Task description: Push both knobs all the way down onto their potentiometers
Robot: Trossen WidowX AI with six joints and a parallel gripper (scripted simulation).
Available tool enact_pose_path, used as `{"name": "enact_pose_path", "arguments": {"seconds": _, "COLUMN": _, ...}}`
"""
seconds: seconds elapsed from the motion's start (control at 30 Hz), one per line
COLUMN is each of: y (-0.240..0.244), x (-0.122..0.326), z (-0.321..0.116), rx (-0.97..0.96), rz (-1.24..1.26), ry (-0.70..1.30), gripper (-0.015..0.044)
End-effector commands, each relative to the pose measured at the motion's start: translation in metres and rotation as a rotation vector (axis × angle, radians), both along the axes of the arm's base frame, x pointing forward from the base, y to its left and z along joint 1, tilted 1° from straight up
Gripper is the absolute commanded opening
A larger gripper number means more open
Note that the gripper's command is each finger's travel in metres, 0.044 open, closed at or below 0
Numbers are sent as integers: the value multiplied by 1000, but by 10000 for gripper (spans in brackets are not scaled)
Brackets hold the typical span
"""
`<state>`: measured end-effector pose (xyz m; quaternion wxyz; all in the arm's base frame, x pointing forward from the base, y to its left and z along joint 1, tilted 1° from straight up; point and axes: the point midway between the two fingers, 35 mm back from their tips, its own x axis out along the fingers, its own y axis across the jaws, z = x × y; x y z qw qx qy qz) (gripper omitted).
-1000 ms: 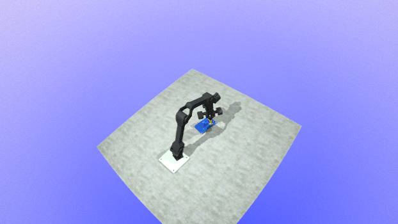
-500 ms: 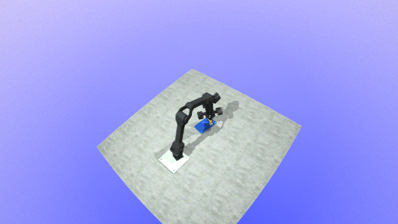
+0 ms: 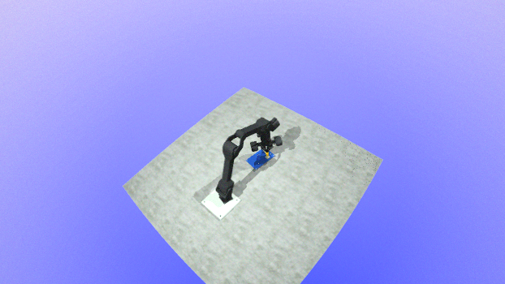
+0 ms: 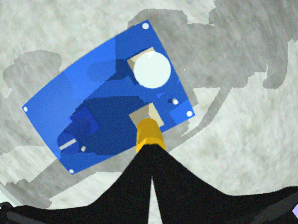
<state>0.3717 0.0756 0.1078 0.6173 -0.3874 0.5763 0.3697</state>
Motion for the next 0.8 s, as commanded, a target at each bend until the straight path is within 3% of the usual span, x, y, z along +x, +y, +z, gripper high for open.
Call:
{"name": "enact_pose_path", "arguments": {"seconds": 0.0, "y": 0, "x": 2, "z": -9, "rx": -3, "rz": 3, "ry": 4, "gripper": 0}}
{"name": "enact_pose_path", "arguments": {"seconds": 0.77, "y": 0, "x": 2, "z": -13, "rx": -3, "rz": 3, "ry": 4, "gripper": 0}}
